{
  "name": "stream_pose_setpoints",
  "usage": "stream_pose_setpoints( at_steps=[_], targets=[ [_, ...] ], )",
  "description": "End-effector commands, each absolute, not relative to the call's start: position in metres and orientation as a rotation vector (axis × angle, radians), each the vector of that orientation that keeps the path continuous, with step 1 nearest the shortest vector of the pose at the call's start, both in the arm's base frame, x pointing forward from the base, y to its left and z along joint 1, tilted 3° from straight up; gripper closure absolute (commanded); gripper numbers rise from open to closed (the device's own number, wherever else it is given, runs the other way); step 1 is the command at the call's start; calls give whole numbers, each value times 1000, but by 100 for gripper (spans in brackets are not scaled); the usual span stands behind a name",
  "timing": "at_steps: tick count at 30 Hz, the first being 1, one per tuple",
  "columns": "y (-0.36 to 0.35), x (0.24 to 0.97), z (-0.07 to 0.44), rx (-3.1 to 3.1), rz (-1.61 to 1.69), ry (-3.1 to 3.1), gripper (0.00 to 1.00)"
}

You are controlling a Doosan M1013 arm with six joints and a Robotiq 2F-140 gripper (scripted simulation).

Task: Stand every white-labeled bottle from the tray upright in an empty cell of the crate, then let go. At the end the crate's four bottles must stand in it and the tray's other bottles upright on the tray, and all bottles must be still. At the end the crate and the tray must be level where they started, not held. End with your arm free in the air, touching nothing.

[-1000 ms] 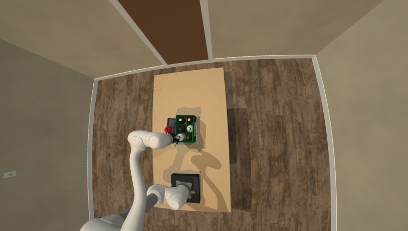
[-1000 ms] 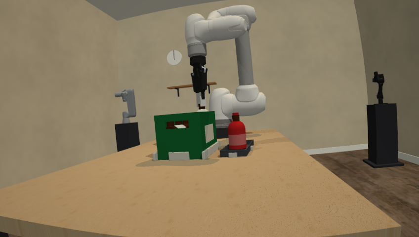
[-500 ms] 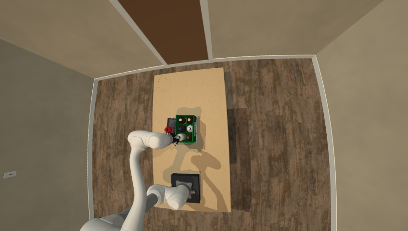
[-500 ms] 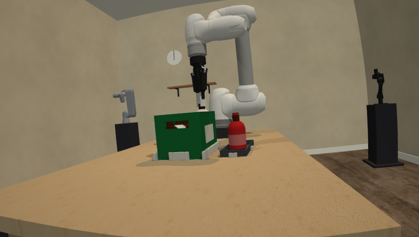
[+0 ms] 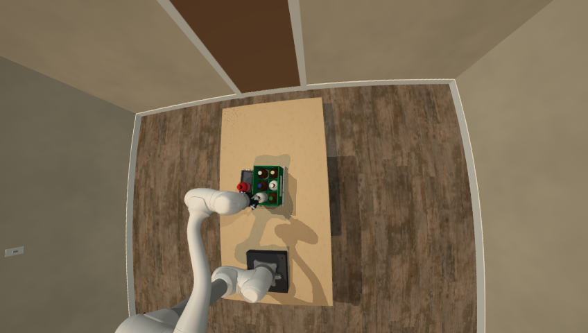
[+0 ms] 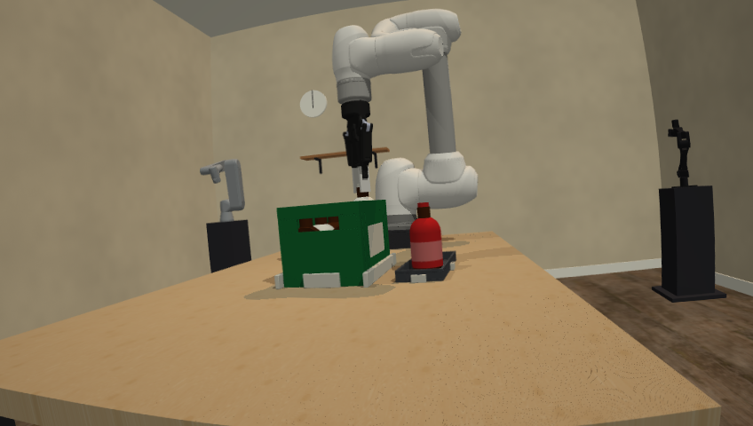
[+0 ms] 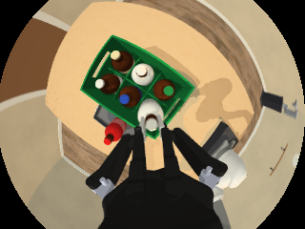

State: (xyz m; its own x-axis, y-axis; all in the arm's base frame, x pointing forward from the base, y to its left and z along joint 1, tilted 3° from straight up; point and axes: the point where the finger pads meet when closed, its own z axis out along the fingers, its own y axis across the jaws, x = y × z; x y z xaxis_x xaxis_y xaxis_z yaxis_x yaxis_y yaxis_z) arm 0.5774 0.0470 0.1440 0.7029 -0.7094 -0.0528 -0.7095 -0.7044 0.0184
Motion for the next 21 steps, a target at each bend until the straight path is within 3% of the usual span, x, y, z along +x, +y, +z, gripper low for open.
stream_pose_setpoints(
  at_steps=[1,21],
  targets=[
    [47,577,143,-2896,88,1206,100],
    [48,576,124,-2896,88,1206,100]
  ],
)
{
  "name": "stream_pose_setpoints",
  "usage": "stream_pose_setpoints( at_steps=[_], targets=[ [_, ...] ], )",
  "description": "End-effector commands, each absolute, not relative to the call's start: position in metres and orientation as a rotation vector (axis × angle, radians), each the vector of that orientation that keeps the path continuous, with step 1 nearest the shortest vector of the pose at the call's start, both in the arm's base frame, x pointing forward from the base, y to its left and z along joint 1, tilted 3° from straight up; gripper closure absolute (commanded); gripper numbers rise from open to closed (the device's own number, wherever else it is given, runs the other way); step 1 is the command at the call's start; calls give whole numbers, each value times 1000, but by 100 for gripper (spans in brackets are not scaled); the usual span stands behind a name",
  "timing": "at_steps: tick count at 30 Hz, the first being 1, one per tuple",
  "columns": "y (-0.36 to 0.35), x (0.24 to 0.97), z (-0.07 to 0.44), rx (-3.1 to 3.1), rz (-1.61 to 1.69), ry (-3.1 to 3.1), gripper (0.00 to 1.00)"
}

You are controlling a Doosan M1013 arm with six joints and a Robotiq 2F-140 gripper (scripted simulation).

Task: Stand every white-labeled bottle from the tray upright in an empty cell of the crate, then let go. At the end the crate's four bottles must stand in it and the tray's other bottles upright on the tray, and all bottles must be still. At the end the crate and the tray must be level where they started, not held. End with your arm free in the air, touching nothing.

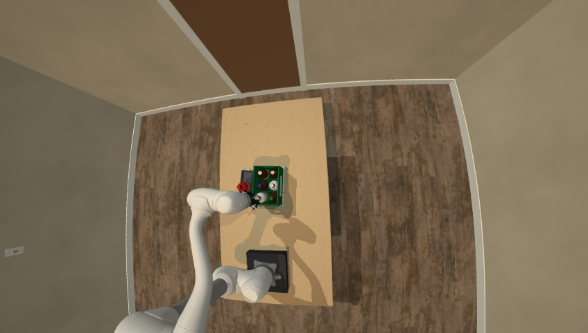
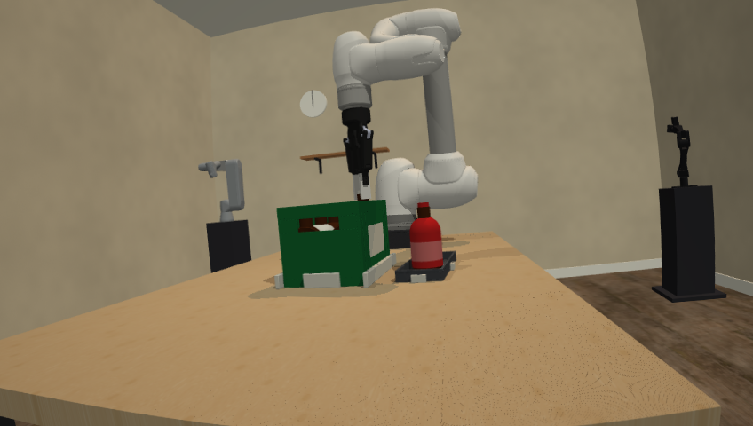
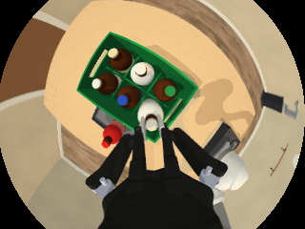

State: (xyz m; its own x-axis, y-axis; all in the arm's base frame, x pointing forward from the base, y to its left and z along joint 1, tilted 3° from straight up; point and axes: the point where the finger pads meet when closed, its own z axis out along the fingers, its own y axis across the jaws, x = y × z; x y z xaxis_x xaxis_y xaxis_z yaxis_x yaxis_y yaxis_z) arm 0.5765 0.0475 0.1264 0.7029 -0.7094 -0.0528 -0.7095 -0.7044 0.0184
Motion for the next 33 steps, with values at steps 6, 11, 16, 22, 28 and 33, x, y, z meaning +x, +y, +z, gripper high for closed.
stream_pose_setpoints(
  at_steps=[6,11,16,22,28,33],
  targets=[
    [48,576,117,-2896,88,1206,100],
    [48,576,113,-2896,88,1206,100],
    [48,576,110,-2896,88,1206,100],
    [48,576,107,-2896,88,1206,100],
    [48,575,106,-2896,88,1206,100],
    [48,575,106,-2896,88,1206,100]
  ],
)
